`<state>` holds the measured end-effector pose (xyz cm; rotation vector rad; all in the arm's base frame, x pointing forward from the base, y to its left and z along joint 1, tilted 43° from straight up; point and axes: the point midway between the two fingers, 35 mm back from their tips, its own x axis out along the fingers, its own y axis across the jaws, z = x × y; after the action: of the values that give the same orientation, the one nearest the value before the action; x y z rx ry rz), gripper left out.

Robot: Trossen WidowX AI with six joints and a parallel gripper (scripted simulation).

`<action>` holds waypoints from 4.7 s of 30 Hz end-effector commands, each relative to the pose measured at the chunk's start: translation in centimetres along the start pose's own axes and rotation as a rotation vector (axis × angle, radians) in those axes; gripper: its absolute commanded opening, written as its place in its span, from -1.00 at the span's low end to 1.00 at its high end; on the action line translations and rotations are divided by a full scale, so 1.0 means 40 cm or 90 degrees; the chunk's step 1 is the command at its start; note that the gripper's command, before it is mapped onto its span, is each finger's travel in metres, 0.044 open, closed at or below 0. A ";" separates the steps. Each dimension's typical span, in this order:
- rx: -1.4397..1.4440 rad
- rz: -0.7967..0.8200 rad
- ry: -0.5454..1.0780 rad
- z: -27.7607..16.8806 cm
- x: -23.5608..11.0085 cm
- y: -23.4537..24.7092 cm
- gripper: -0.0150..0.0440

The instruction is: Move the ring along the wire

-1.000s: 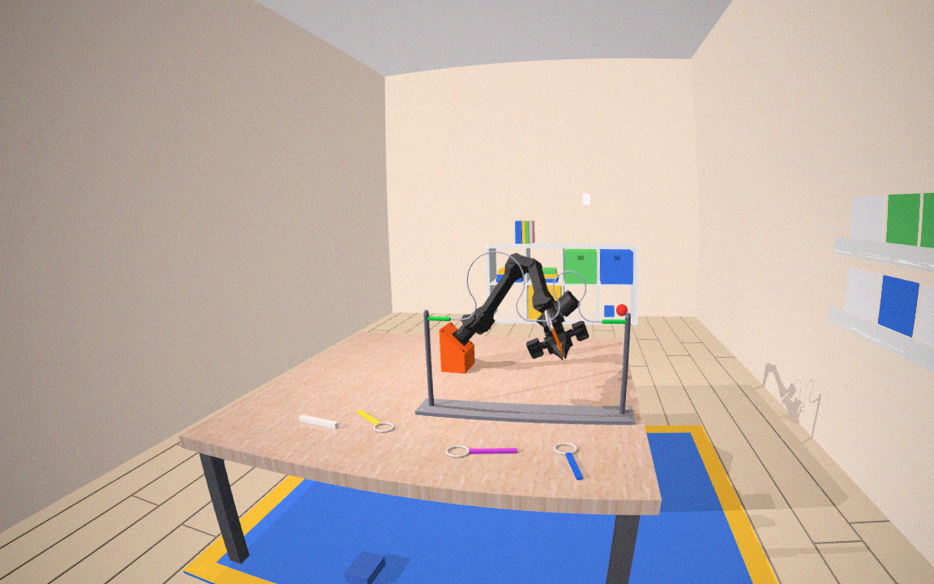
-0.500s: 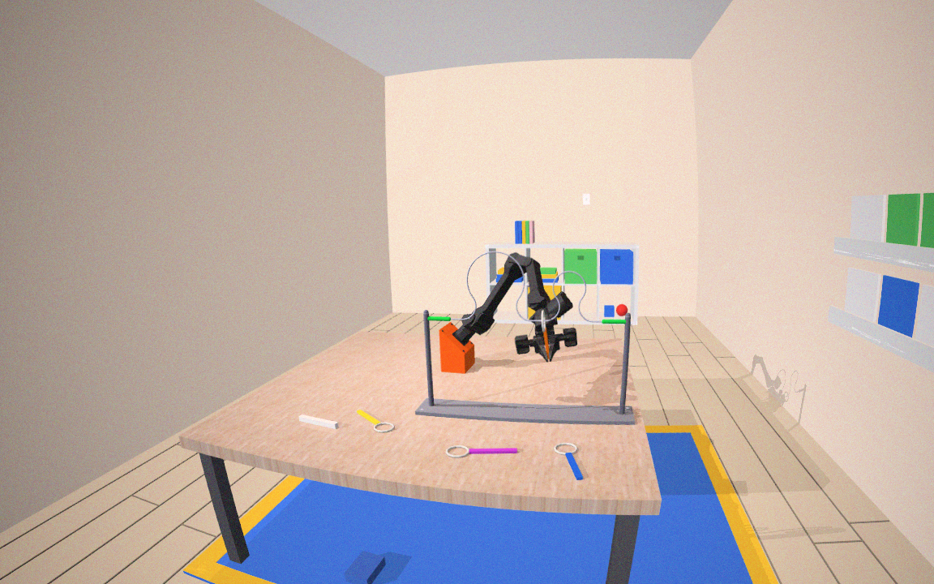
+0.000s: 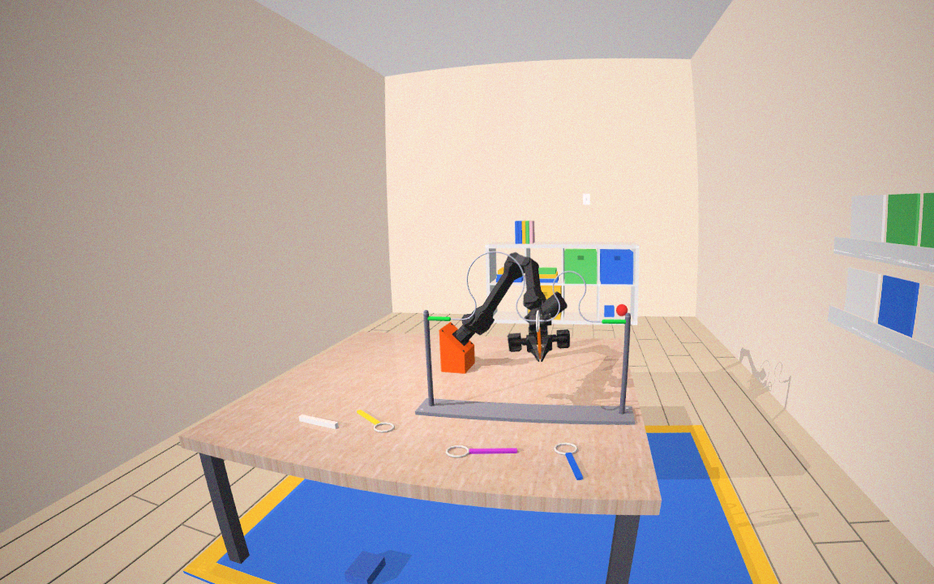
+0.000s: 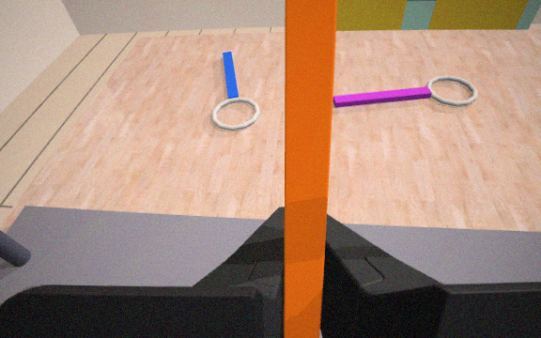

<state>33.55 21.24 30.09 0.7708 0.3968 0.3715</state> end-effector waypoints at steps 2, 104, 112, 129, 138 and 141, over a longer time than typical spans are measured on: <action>-0.011 -0.003 0.000 0.002 -0.003 -0.017 -1.00; -1.098 -0.616 0.135 0.465 -0.303 -0.347 -1.00; -1.126 -0.632 0.139 0.490 -0.315 -0.329 -1.00; -1.071 -0.602 0.132 0.501 -0.320 -0.320 -1.00; -1.013 -0.570 0.126 0.496 -0.317 -0.323 -1.00; -0.993 -0.558 0.123 0.493 -0.316 -0.324 -1.00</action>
<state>34.27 -4.85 36.09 -1.0126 0.4505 -0.1531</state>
